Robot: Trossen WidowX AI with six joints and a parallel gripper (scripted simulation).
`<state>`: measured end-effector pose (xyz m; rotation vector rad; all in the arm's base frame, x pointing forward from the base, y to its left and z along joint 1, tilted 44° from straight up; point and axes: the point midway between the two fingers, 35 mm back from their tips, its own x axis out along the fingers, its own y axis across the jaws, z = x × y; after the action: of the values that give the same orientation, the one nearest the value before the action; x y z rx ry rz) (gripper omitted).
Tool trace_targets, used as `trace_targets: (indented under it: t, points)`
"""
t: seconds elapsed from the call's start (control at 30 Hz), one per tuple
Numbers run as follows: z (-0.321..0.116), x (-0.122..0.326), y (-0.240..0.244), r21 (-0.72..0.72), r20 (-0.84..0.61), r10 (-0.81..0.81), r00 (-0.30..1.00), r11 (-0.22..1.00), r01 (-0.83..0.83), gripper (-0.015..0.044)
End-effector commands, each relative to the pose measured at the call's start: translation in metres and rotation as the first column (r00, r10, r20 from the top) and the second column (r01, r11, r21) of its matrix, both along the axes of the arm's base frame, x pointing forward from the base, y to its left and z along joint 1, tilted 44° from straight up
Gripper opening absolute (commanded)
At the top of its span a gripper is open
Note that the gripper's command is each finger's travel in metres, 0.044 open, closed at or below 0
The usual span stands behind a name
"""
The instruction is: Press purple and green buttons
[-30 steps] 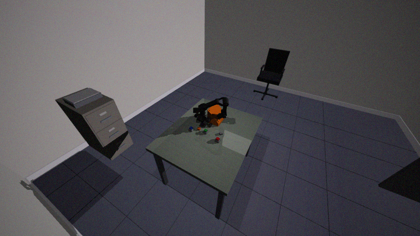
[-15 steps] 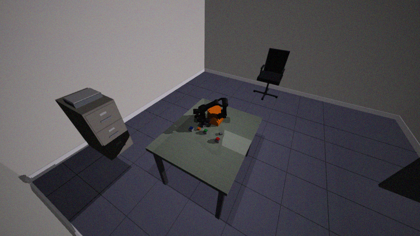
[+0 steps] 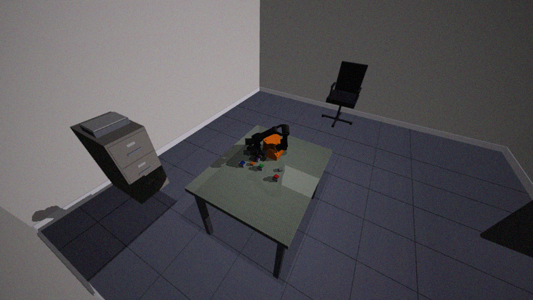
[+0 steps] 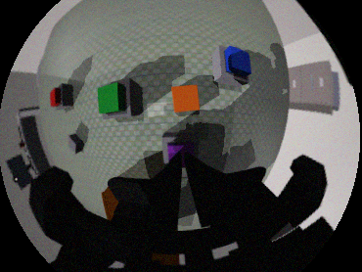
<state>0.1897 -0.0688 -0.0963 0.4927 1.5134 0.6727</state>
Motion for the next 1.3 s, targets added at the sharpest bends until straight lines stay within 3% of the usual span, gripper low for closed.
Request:
trace_targets:
  t: [0.0,0.33,0.5,0.67,0.97,1.1,1.27]
  points:
    - [0.000,-0.002,0.002,0.009,-0.008,-0.004,1.000,1.000,0.004,0.0020]
    - [0.025,0.001,-0.022,0.007,-0.008,-0.004,1.000,1.000,0.005,0.0020]
    - [0.066,0.004,-0.061,0.006,-0.009,-0.005,1.000,1.000,0.005,0.0020]
    - [0.070,0.006,-0.061,0.005,-0.009,-0.005,1.000,1.000,0.005,0.0020]
    - [0.128,0.073,0.008,0.012,-0.007,-0.004,1.000,1.000,0.004,0.0020]
    - [0.126,0.074,0.010,0.012,-0.007,-0.004,1.000,1.000,0.005,0.0020]
    - [0.085,0.070,0.049,0.014,-0.006,-0.004,1.000,1.000,0.005,0.0020]
